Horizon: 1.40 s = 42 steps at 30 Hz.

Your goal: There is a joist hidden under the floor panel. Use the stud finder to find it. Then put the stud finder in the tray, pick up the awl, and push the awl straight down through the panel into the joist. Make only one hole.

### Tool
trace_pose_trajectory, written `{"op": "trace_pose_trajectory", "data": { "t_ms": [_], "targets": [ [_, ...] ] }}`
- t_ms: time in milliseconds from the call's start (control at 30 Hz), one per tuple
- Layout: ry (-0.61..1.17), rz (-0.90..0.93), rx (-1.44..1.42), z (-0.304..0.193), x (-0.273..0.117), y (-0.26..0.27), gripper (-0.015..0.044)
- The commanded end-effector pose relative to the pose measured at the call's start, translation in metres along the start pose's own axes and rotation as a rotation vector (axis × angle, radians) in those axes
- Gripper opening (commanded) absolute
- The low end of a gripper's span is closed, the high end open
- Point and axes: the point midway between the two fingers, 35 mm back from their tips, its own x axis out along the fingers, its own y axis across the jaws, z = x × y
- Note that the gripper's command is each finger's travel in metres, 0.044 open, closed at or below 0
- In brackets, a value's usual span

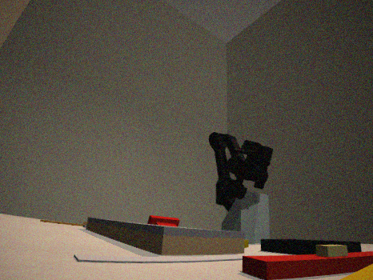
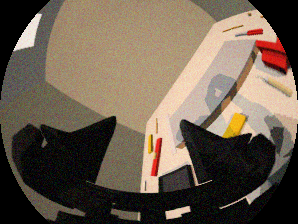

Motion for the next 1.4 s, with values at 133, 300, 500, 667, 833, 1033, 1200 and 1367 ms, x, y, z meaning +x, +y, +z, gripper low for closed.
{"op": "trace_pose_trajectory", "data": {
  "t_ms": [133, 300, 500, 667, 833, 1033, 1200, 1367],
  "targets": [
    [0.01, -0.101, -0.013, 0.004, 0.016, -0.006, 0.044],
    [0.038, -0.304, -0.026, 0.018, 0.047, -0.024, 0.044],
    [0.061, -0.556, 0.059, 0.049, 0.08, -0.054, 0.044],
    [0.067, -0.809, 0.127, 0.086, 0.093, -0.098, 0.044],
    [0.073, -1.074, 0.215, 0.129, 0.087, -0.149, 0.044],
    [0.075, -1.344, 0.325, 0.174, 0.057, -0.198, 0.044],
    [0.072, -1.541, 0.417, 0.205, 0.02, -0.227, 0.044],
    [0.072, -1.579, 0.436, 0.211, 0.012, -0.231, 0.044]
  ]
}}
